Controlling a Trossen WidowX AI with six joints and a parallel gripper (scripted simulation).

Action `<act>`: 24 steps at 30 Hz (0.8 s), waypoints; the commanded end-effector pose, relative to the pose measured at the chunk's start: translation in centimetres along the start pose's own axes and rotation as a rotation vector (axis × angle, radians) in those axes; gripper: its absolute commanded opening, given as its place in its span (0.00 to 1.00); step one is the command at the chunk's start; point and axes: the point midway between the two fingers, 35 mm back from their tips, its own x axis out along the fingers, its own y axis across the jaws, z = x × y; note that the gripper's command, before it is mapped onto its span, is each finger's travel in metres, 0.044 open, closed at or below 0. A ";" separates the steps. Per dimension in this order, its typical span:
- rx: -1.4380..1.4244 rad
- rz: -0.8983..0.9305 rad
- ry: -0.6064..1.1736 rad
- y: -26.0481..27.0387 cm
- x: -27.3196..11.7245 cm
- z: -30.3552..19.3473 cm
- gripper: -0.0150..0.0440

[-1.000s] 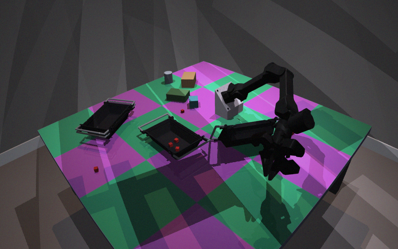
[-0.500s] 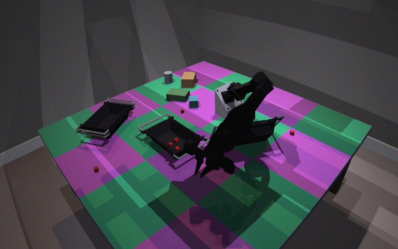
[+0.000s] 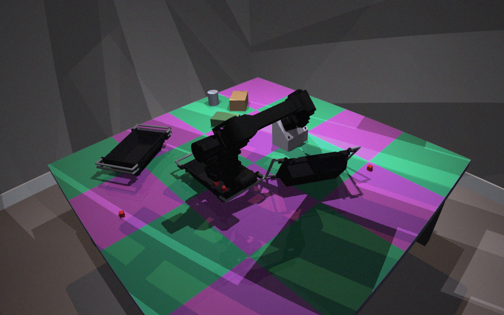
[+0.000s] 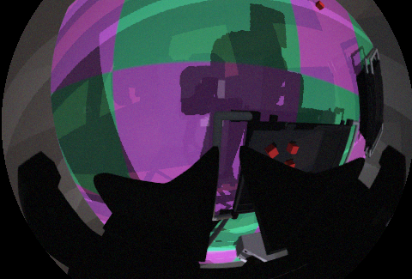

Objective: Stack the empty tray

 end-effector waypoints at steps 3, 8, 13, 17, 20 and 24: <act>0.041 0.045 0.016 0.3 -0.3 -0.2 0.40; 0.041 0.045 0.016 0.4 0.6 -0.2 0.40; 0.041 0.045 0.016 0.4 2.5 -0.1 0.40; 0.041 0.046 0.016 0.5 4.0 -0.2 0.40; 0.041 0.047 0.016 0.6 5.1 -0.3 0.40; 0.041 0.048 0.016 0.7 5.7 -0.3 0.40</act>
